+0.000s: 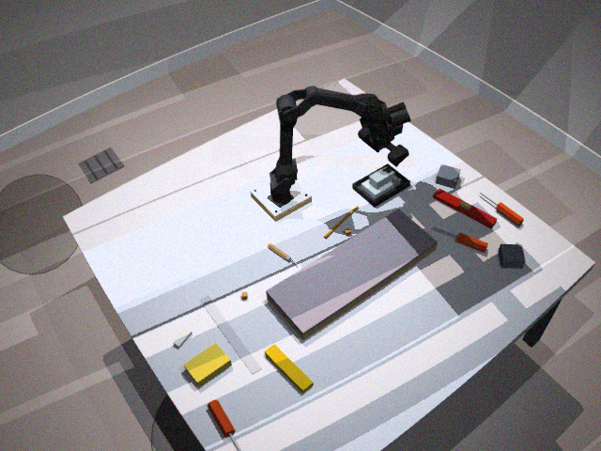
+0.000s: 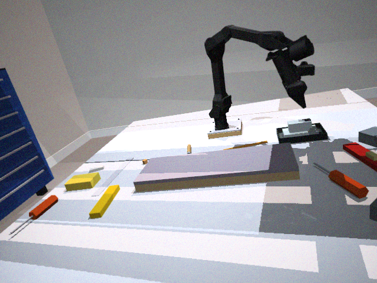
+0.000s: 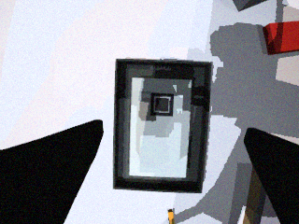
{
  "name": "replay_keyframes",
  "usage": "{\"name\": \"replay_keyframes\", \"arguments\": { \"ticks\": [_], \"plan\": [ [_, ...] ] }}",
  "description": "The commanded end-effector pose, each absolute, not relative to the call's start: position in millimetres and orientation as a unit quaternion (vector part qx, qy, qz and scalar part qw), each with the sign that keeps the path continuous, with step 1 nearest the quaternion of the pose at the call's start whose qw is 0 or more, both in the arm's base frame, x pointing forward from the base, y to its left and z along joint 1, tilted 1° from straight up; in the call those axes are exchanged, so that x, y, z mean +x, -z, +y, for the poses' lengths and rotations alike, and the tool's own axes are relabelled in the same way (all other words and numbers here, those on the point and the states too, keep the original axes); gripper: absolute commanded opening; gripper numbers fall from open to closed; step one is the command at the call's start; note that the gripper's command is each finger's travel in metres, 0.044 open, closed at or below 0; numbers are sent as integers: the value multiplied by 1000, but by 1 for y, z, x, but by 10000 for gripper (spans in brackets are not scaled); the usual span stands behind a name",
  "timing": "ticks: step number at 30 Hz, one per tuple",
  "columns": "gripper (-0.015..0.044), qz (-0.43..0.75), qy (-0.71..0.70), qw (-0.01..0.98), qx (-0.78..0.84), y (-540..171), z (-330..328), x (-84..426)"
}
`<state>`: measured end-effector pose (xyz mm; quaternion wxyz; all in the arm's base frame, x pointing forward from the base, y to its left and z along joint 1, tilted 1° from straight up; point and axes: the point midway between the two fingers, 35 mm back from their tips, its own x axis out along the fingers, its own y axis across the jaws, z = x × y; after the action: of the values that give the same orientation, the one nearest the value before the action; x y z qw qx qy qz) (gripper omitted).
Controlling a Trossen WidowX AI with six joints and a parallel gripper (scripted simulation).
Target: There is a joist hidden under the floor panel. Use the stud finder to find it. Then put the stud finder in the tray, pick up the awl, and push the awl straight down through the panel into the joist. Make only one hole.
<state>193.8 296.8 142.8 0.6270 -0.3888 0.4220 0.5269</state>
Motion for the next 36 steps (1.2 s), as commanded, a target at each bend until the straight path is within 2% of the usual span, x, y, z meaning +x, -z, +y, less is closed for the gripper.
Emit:
{"name": "replay_keyframes", "arguments": {
  "ticks": [1,9,17,25,31,36],
  "plan": [
    [440,472,-483,650,-349,-131,277,209],
    [440,622,-185,759,-56,-118,161,274],
    [440,624,143,722,263,-103,40,286],
    [440,481,431,542,538,-89,-65,250],
    [440,301,583,335,676,-77,-122,202],
    [440,124,654,138,734,-68,-153,154]
  ]
}}
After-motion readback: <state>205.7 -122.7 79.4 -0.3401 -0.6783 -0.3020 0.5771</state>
